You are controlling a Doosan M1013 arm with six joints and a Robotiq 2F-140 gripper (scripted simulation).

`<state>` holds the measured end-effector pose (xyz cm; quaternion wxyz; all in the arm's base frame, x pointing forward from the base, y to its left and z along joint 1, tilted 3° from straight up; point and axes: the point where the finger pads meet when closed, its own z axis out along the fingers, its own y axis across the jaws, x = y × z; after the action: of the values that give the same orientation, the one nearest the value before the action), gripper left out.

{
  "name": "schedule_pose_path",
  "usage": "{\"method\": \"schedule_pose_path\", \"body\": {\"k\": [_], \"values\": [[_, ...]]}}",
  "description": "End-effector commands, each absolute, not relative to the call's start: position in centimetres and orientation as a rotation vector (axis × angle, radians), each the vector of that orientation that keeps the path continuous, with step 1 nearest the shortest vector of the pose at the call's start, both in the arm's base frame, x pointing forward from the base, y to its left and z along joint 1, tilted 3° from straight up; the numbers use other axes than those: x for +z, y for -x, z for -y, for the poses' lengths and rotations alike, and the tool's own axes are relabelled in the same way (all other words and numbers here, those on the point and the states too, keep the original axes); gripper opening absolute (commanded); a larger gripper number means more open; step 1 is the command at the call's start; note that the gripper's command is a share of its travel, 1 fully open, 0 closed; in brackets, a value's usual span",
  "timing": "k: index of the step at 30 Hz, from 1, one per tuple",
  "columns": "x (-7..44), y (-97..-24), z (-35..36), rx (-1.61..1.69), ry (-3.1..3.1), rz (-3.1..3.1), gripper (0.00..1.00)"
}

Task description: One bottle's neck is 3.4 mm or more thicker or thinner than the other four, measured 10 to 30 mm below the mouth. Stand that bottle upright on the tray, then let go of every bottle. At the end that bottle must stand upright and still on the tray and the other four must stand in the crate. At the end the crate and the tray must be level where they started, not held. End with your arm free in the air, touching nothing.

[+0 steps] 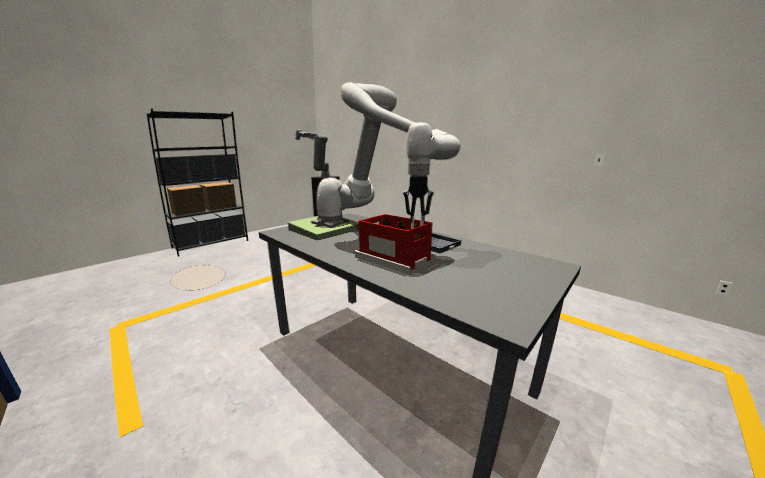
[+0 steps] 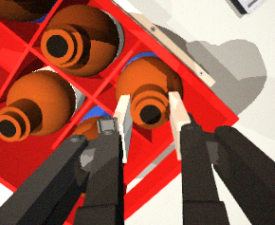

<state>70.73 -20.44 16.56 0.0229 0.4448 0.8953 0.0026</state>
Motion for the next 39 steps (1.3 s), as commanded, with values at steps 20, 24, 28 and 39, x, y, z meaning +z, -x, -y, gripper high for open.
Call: {"method": "schedule_pose_path", "body": {"k": [20,24,28,39], "values": [[16.1,-70.86,20.36,0.006,-1.38,-2.772,0.38],[16.1,-70.86,20.36,0.006,-1.38,-2.772,0.38],[16.1,-70.86,20.36,0.006,-1.38,-2.772,0.38],[16.1,-70.86,20.36,0.006,-1.38,-2.772,0.38]]}}
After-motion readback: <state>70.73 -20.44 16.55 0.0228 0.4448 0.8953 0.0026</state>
